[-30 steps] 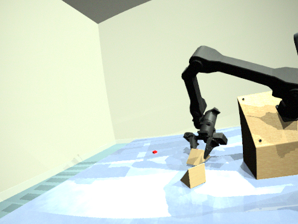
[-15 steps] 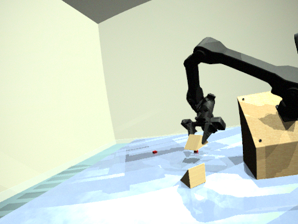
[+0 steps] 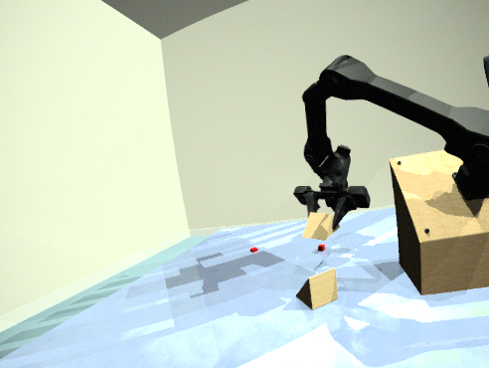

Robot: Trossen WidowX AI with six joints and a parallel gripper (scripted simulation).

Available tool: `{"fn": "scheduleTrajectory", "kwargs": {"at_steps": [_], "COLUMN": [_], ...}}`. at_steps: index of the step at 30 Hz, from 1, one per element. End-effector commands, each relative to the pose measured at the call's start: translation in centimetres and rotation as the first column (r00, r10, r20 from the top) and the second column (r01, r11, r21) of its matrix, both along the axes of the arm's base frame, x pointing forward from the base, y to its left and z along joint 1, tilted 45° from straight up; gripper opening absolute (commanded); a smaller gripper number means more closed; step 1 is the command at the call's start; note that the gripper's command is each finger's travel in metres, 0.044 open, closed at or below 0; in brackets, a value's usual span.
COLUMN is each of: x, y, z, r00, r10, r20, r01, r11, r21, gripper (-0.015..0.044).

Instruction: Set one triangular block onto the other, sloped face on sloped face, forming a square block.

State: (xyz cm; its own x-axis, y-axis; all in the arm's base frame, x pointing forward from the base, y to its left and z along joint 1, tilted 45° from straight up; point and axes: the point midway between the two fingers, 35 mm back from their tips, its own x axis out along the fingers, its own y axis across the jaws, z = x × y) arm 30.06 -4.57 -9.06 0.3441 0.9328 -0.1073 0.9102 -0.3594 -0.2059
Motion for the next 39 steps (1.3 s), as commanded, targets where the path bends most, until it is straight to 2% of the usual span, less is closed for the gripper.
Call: {"fn": "scheduleTrajectory", "kwargs": {"at_steps": [1,9,18,29,39], "x": [0.0,-0.1,-0.2,-0.3,-0.3], "y": [0.1,0.4,0.7,0.9,1.1], "z": [0.2,0.4,0.6,0.8,0.9], "r00": [0.994,0.933,0.792,0.530,0.232], "r10": [0.035,0.136,0.270,0.438,0.569], "r20": [0.107,0.333,0.547,0.726,0.789], "r01": [-0.030,-0.079,-0.102,-0.087,-0.037], "r11": [0.998,0.981,0.943,0.880,0.816], "r21": [-0.056,-0.179,-0.317,-0.468,-0.577], "gripper": [0.0000,0.0000,0.0000,0.0000,0.0000]}}
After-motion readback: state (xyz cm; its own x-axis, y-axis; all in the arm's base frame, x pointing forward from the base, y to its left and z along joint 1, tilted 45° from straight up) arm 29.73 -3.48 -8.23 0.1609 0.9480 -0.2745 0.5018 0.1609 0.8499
